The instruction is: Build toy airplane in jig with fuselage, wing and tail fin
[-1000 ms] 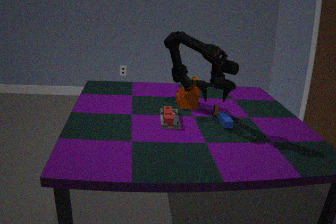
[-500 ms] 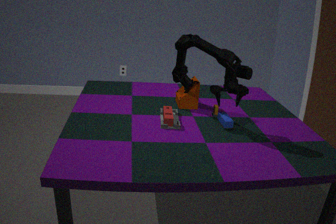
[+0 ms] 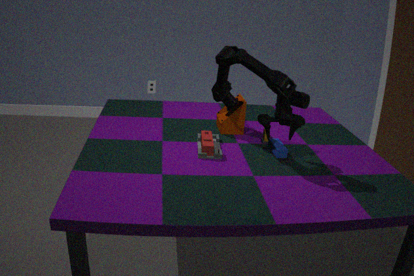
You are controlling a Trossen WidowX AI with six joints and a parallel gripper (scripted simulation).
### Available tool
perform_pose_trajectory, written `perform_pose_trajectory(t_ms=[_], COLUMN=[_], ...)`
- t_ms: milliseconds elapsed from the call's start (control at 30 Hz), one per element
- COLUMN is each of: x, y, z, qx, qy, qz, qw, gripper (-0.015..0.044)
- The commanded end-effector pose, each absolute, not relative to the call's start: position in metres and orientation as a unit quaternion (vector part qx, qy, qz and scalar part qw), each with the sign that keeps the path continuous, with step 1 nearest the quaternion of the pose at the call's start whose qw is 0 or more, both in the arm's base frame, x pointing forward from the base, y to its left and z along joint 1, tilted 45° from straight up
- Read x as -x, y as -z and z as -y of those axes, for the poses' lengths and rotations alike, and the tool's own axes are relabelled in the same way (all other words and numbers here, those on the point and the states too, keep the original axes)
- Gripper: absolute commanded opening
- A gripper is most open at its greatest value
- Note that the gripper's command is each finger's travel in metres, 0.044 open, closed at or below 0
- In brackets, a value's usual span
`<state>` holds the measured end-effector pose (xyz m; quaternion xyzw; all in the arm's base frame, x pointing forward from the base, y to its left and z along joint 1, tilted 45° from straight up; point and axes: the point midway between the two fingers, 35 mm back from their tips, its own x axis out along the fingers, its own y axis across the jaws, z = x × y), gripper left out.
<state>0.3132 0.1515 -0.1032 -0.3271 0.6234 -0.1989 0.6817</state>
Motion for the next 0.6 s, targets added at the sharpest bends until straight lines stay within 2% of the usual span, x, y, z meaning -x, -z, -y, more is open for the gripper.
perform_pose_trajectory(t_ms=[0,567], x=[-0.313,-0.317], y=[0.108,0.128], z=[-0.145,-0.126], qx=[0.333,0.333], qy=[0.199,0.199], qz=[-0.623,-0.623], qw=[0.679,0.679], gripper=[0.0440,0.0440])
